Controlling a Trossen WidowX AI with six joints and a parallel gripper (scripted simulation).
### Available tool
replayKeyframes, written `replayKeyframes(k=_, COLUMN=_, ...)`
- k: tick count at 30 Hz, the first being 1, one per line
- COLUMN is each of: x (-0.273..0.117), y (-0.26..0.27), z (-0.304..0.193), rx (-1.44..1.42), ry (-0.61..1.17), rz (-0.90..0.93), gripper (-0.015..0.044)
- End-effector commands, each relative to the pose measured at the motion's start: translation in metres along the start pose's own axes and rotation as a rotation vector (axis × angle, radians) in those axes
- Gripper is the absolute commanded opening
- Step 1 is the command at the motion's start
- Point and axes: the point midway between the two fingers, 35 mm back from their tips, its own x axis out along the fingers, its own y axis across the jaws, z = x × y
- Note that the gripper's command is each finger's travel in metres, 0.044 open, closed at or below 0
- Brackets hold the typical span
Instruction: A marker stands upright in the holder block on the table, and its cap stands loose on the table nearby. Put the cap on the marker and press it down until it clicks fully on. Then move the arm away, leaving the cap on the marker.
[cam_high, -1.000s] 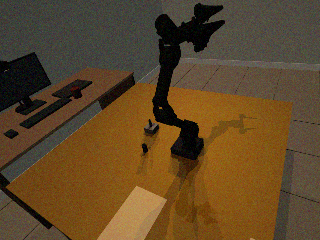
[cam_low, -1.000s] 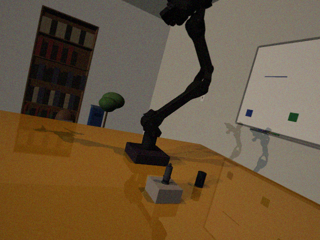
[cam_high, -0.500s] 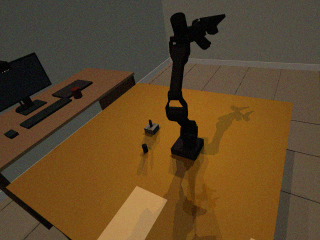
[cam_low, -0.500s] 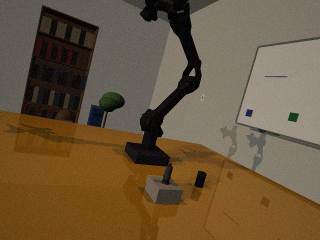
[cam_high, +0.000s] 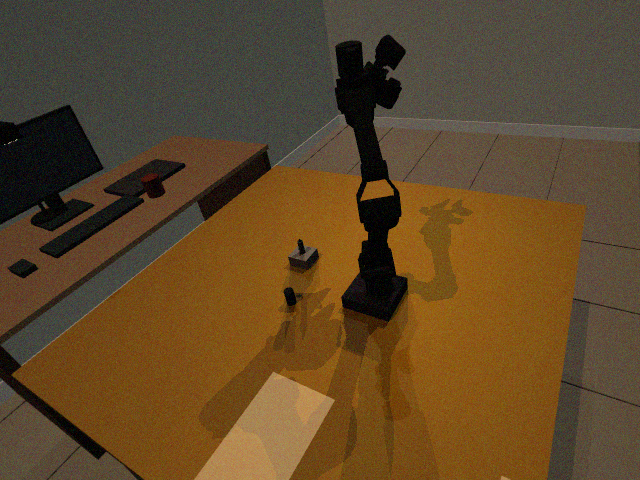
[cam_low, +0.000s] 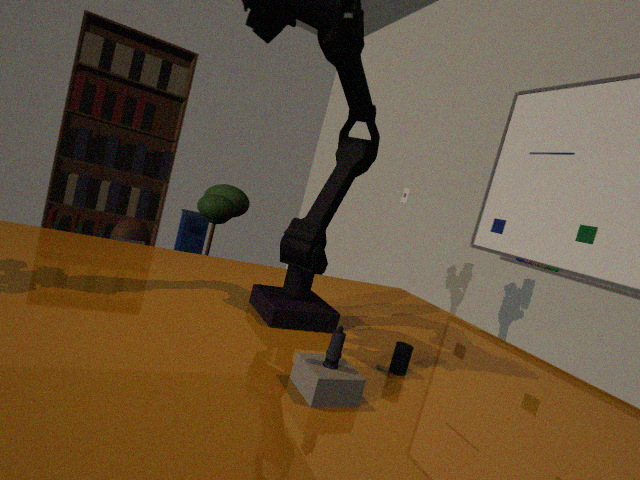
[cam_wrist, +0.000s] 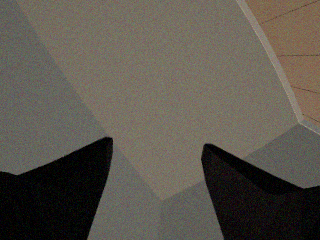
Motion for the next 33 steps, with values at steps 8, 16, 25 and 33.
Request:
replayKeyframes(k=8, x=-0.039, y=-0.173, z=-0.044, rx=-0.574, ry=0.324, rz=-0.51, gripper=0.0246)
replayKeyframes(k=16, x=-0.124, y=-0.283, z=-0.047, rx=-1.029, ry=0.686, rz=-0.813, gripper=0.0246)
replayKeyframes(k=25, x=-0.25, y=-0.363, z=-0.007, rx=-1.545, ry=1.214, rz=-1.054, gripper=0.0246)
replayKeyframes(k=33, x=-0.358, y=-0.385, z=0.07, rx=-1.992, ry=1.797, rz=-1.169, gripper=0.0246)
